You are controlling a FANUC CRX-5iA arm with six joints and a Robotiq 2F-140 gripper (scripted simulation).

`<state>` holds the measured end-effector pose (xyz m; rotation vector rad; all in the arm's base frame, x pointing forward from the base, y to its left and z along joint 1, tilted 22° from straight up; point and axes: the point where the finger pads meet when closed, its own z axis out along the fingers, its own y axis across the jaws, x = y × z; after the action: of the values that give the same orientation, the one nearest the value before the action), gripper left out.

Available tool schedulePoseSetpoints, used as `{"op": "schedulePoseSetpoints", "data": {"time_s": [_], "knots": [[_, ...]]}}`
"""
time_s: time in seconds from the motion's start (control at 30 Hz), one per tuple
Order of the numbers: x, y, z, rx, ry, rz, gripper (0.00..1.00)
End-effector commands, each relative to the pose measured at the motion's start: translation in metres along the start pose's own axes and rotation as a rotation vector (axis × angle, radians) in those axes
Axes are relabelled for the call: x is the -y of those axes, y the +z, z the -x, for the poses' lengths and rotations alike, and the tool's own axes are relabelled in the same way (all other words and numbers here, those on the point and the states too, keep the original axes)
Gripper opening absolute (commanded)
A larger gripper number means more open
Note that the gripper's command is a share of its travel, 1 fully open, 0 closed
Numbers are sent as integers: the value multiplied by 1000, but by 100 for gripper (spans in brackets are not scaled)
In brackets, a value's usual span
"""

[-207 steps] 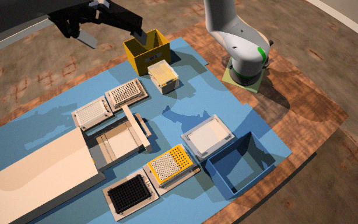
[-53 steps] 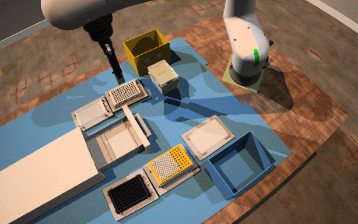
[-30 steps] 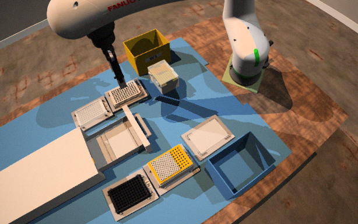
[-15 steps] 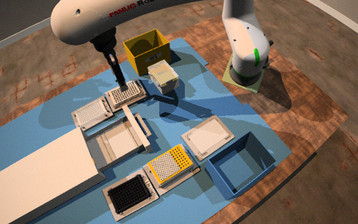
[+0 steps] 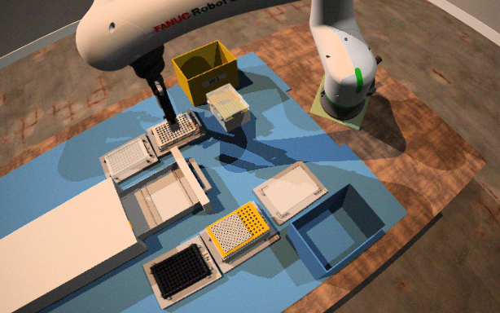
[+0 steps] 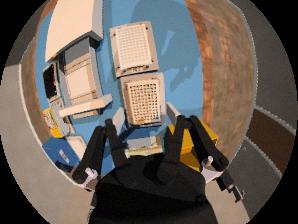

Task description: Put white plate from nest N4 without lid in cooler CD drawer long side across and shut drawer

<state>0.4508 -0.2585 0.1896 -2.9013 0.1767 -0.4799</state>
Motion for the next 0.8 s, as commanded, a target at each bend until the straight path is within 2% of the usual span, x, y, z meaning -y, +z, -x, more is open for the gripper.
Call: {"op": "schedulePoseSetpoints", "data": {"time_s": [0.0, 0.77], "knots": [[0, 4, 0, 0, 0, 0, 66], [0, 32, 0, 0, 0, 0, 66]]}}
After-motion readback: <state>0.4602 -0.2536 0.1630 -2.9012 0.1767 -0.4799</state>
